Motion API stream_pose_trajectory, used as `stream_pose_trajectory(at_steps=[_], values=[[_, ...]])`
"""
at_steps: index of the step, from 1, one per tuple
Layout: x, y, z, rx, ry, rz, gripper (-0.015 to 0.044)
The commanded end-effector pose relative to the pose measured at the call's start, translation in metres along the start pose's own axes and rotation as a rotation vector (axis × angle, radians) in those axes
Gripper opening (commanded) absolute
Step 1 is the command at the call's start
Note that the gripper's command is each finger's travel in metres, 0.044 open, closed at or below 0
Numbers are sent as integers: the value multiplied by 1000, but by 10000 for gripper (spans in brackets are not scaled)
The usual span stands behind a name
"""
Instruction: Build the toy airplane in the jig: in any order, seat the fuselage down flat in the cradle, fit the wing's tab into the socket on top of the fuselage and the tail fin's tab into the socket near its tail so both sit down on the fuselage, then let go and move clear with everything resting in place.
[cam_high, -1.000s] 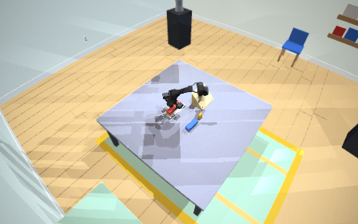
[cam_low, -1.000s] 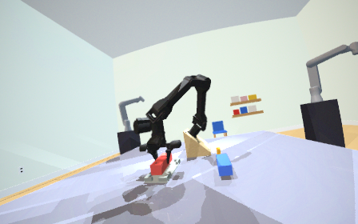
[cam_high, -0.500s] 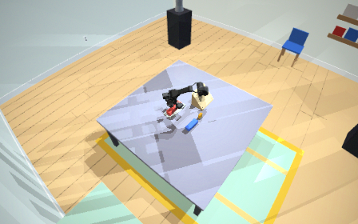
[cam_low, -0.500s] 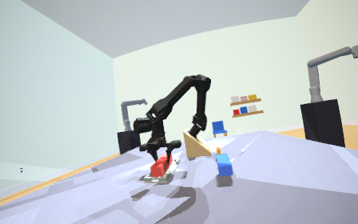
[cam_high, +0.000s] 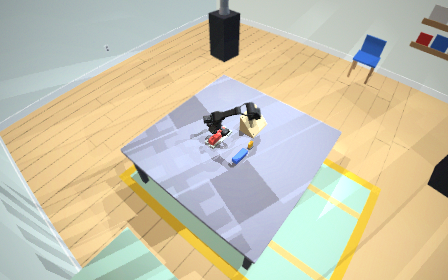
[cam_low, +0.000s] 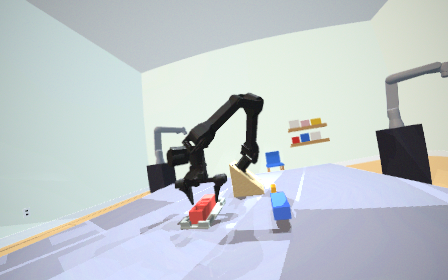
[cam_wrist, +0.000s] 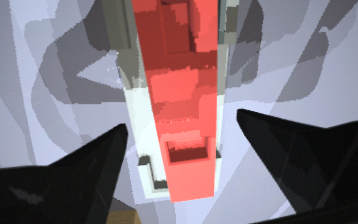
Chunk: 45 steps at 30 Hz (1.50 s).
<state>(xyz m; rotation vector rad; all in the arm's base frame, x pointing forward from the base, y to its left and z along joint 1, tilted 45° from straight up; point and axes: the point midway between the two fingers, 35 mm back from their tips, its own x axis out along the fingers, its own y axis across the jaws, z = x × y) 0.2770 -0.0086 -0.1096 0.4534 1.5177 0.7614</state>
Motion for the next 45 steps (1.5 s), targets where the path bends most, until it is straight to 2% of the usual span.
stream_pose_trajectory(at_steps=[1, 5, 16, 18, 25, 32, 38, 42, 45], values=[[-39, -5, 5, -3, -14, -16, 440], [-100, -2, 0, 0, -14, -12, 440], [-100, -5, 5, 62, -15, -13, 440], [-101, 15, 18, 65, -15, -25, 440], [-98, 133, 63, 70, -23, -42, 440], [-88, 253, 61, 61, -16, 3, 440], [-85, 256, 61, 61, -16, 5, 440], [-47, 257, 61, 60, -16, 7, 440], [-45, 257, 61, 60, -16, 7, 440]])
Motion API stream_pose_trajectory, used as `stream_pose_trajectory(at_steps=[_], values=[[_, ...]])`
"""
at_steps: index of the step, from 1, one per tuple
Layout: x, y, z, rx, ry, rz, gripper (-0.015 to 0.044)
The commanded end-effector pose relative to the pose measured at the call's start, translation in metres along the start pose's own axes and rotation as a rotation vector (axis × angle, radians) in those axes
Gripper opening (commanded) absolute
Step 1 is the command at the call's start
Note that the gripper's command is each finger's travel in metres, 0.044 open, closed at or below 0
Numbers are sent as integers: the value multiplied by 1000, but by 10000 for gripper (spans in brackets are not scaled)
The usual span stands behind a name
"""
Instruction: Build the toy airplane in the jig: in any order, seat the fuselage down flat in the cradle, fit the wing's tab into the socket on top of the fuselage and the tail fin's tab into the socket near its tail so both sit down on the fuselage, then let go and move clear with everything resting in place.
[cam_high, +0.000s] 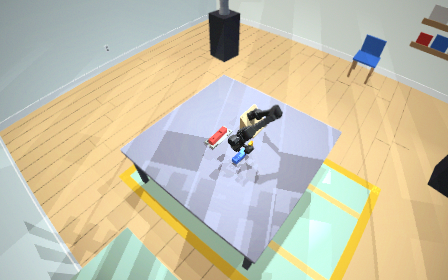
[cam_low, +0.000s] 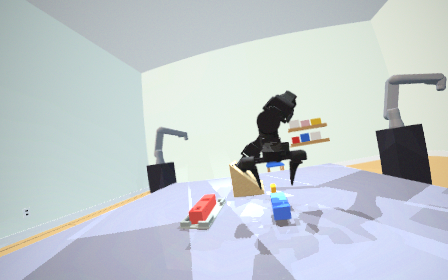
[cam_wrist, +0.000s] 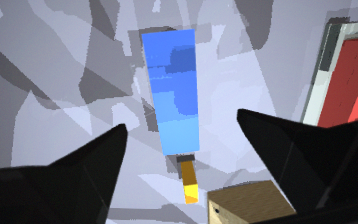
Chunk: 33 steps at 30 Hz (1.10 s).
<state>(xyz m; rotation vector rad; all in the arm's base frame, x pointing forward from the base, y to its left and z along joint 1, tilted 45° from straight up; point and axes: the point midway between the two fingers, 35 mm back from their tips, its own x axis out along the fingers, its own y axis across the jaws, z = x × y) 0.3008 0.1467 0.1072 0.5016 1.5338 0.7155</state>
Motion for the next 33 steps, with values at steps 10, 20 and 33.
stream_pose_trajectory(at_steps=[10, 20, 33], values=[[25, 2, 1, 1, -6, 7, 440], [41, 2, 1, 1, -6, 7, 440], [62, 2, 0, 1, -6, 9, 440]])
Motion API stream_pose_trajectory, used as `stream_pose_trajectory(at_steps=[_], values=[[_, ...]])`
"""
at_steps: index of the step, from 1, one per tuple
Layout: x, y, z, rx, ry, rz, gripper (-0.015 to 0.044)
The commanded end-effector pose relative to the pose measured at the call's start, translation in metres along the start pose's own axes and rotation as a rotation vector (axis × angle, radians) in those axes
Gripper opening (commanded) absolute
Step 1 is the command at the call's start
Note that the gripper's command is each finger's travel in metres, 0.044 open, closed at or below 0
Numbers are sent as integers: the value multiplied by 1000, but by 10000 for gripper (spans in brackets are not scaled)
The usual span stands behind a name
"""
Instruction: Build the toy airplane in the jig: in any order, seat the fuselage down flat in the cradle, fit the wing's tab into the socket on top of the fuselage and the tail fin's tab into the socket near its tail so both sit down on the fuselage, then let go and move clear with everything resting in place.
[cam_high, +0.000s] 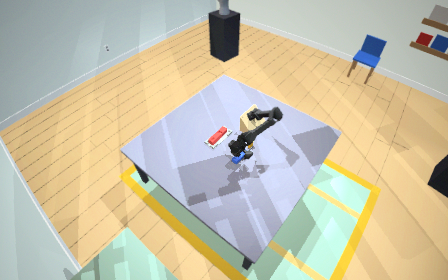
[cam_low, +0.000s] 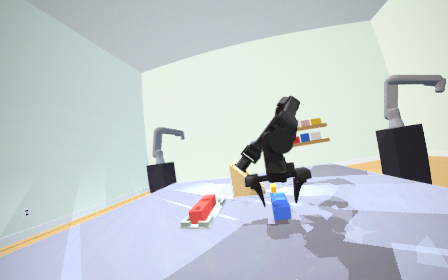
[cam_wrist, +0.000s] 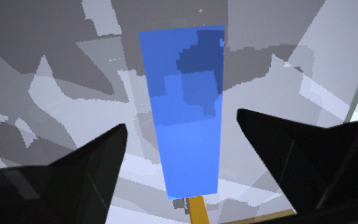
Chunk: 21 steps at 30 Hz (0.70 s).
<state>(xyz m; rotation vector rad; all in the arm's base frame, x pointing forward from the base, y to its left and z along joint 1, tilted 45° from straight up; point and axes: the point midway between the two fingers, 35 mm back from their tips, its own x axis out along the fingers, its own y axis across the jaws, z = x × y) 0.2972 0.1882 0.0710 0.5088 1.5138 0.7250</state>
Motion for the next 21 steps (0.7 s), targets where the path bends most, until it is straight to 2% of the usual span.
stream_pose_trajectory(at_steps=[1, 2, 11, 18, 21], values=[[8, -2, -2, 9, 10, -2, 440], [8, -2, -2, 9, 10, -2, 440], [8, -2, -2, 9, 10, -2, 204], [8, -2, -2, 9, 10, -2, 157], [7, -2, -2, 9, 10, -2, 78]])
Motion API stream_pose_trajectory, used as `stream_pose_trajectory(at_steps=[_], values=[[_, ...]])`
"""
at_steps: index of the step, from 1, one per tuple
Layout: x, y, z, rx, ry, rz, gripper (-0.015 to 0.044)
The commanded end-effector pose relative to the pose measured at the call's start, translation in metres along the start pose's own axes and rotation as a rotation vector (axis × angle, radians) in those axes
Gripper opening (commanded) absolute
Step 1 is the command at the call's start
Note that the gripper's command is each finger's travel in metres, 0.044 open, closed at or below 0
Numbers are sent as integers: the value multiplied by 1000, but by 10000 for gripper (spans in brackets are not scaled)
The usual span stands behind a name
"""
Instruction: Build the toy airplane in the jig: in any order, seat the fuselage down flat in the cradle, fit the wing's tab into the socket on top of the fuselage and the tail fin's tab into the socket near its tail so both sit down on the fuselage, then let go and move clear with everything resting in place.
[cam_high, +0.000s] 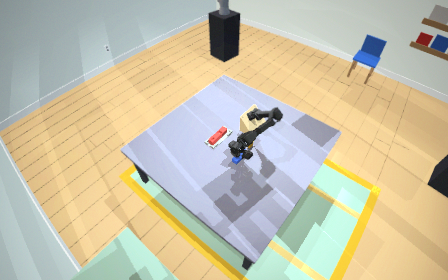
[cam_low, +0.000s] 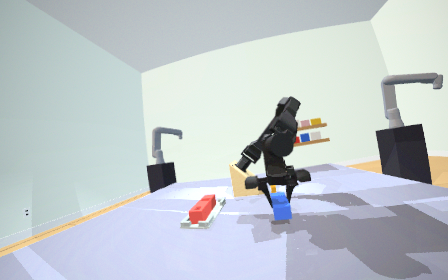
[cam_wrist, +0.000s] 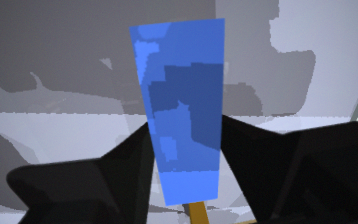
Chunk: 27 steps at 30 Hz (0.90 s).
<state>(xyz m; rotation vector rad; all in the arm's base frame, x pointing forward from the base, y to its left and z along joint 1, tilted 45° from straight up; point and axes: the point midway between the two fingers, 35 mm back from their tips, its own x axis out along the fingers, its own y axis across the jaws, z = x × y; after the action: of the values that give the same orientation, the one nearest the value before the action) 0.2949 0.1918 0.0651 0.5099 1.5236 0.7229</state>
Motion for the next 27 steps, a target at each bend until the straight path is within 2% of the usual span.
stream_pose_trajectory(at_steps=[1, 3, 27], values=[[-1, -1, 0, 2, 3, -2, 52], [-4, -1, 0, -1, 5, -3, 0], [-76, -3, 7, 0, 5, -14, 0]])
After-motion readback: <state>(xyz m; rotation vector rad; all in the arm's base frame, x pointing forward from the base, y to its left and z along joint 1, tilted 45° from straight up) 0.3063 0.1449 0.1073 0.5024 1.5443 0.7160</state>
